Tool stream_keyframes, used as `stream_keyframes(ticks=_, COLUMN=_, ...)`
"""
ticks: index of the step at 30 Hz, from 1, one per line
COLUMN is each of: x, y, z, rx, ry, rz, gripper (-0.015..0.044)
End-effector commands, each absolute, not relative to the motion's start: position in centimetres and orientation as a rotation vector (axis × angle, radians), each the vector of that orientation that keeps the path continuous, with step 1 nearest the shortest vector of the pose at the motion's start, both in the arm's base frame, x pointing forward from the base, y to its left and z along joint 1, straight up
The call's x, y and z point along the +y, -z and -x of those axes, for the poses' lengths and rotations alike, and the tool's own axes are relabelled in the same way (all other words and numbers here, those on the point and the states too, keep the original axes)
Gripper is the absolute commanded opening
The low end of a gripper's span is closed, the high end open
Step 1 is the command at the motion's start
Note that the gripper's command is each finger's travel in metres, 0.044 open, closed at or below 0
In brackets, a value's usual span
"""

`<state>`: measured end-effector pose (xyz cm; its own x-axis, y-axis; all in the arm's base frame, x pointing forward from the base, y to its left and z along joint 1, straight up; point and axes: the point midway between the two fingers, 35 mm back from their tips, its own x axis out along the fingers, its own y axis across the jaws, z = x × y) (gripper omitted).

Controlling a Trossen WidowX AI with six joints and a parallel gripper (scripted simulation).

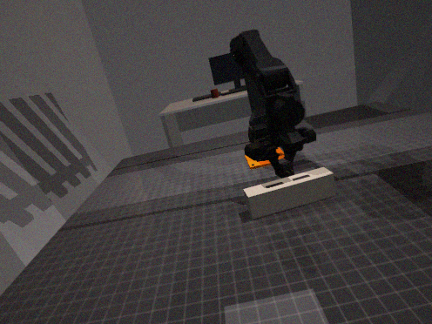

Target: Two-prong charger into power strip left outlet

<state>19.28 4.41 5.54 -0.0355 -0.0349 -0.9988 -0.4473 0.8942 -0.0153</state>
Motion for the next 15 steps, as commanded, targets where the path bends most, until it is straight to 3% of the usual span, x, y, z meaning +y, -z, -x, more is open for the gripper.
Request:
stream_keyframes(ticks=1, x=4.3, y=-5.2, z=-19.2, rx=1.595, ry=-0.302, rz=0.335, gripper=0.0000)
stream_keyframes(ticks=15, x=4.4, y=-5.2, z=-20.2, rx=1.602, ry=-0.259, rz=0.290, gripper=0.0000)
